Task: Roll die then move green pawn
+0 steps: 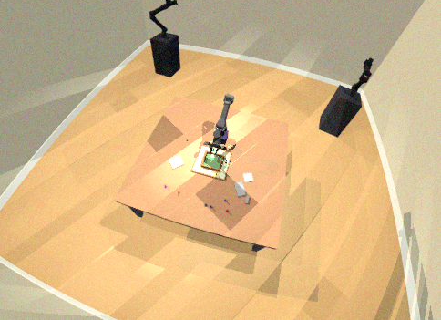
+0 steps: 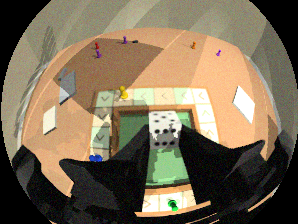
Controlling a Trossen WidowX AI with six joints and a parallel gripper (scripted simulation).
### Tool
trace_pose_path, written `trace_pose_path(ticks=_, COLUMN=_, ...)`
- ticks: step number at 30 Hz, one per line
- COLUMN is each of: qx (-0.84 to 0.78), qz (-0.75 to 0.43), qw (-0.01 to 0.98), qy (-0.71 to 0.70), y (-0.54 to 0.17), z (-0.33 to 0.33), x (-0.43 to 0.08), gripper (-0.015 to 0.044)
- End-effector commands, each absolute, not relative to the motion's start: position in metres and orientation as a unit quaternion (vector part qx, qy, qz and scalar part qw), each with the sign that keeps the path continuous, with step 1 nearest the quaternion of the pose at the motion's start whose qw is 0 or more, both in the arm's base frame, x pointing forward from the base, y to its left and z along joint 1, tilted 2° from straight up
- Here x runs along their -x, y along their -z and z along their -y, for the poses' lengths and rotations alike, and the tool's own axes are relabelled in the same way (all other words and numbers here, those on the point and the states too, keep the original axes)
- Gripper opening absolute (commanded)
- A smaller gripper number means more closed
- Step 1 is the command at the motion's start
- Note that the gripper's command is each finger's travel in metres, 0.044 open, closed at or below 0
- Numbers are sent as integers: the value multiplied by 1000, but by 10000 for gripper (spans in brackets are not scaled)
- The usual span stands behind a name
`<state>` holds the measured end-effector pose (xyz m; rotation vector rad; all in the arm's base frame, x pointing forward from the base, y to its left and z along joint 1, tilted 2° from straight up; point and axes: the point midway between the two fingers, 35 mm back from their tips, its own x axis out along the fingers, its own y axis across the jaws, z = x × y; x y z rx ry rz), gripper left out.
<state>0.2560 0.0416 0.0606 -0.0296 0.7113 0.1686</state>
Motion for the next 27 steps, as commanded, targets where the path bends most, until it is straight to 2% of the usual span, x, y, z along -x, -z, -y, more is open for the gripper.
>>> trace_pose_path(ticks=1, qx=14, qz=-340, qw=936, qy=-84, y=-76, z=-39, x=-246, gripper=0)
trace_pose_path(ticks=27, qx=13, qz=-343, qw=936, qy=-81, y=-74, z=-39, x=-244, gripper=0)
